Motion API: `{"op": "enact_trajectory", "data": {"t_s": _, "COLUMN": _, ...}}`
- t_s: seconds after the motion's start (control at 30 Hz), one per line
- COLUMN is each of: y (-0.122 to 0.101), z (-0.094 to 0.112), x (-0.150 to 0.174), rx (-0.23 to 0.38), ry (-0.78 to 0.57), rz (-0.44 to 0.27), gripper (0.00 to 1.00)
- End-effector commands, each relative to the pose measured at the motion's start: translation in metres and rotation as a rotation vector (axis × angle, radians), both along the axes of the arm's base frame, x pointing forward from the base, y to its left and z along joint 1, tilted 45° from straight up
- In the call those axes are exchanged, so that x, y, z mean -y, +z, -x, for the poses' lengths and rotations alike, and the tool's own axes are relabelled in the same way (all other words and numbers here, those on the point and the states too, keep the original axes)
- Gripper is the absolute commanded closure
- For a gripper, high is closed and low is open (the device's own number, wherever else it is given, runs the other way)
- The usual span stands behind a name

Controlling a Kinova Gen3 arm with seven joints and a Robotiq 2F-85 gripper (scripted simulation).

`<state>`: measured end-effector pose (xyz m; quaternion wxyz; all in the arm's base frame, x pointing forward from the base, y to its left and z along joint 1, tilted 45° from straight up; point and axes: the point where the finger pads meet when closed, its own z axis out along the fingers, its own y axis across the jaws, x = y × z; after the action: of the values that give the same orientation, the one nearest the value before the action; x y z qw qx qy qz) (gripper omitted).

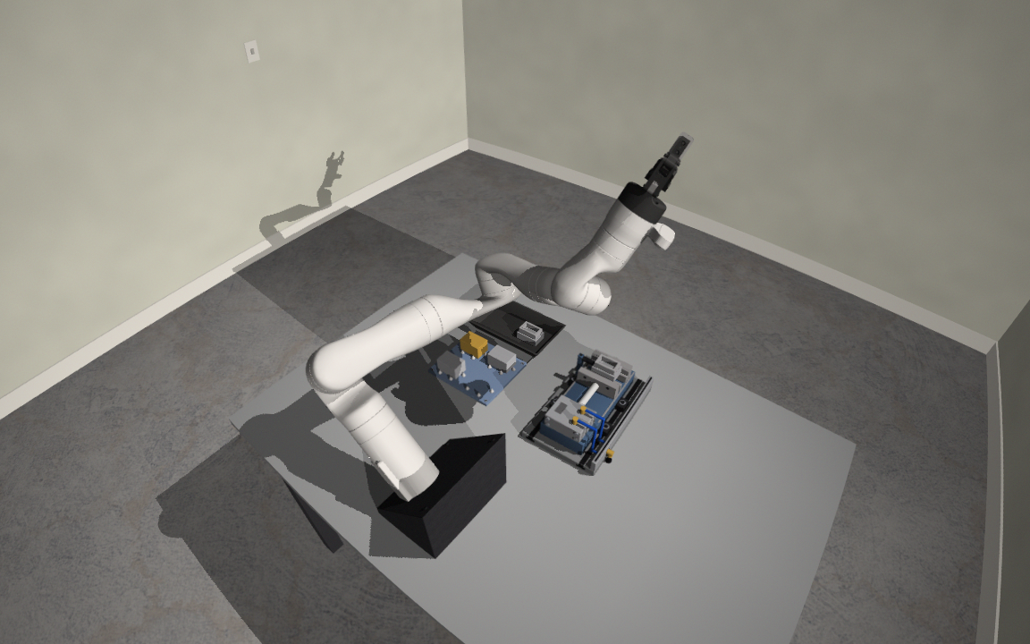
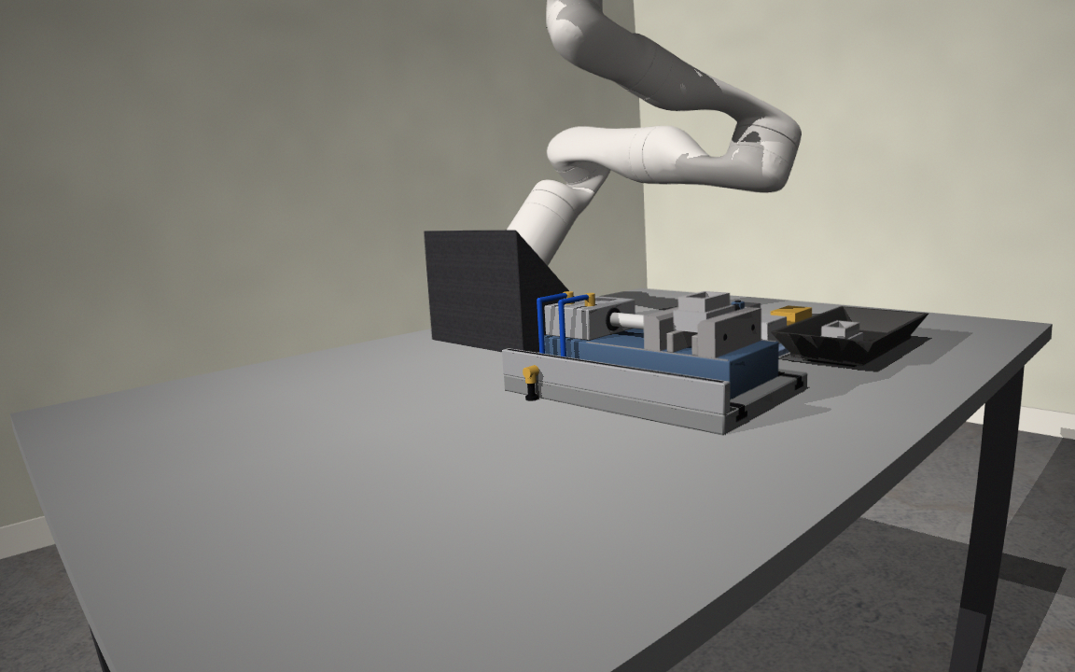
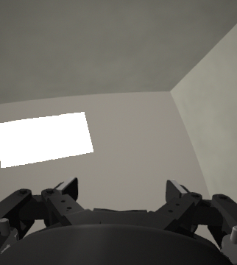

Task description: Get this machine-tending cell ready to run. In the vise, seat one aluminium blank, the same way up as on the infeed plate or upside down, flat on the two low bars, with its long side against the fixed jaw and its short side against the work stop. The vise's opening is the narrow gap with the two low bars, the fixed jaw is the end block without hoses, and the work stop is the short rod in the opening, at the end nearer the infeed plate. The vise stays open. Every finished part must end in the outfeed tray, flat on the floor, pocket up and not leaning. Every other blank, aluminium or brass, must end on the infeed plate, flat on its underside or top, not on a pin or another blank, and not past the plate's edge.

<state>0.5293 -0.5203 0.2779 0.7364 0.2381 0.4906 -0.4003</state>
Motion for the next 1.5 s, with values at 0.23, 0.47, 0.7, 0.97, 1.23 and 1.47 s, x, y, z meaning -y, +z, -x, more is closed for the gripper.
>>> {"op": "enact_trajectory", "data": {"t_s": 0.23, "y": -0.056, "z": 0.091, "x": 0.07, "rx": 0.2, "ry": -0.216, "rz": -0.384, "gripper": 0.0}}
{"op": "enact_trajectory", "data": {"t_s": 0.47, "y": -0.13, "z": 0.149, "x": 0.079, "rx": 0.361, "ry": -0.372, "rz": -0.693, "gripper": 0.0}}
{"op": "enact_trajectory", "data": {"t_s": 0.7, "y": -0.173, "z": 0.173, "x": 0.068, "rx": 0.454, "ry": -0.459, "rz": -0.866, "gripper": 0.0}}
{"op": "enact_trajectory", "data": {"t_s": 0.97, "y": -0.263, "z": 0.205, "x": -0.001, "rx": 0.664, "ry": -0.664, "rz": -1.271, "gripper": 0.0}}
{"op": "enact_trajectory", "data": {"t_s": 1.23, "y": -0.305, "z": 0.206, "x": -0.079, "rx": 0.789, "ry": -0.816, "rz": -1.556, "gripper": 0.0}}
{"op": "enact_trajectory", "data": {"t_s": 1.47, "y": -0.319, "z": 0.193, "x": -0.192, "rx": 0.883, "ry": -1.007, "rz": -1.879, "gripper": 0.0}}
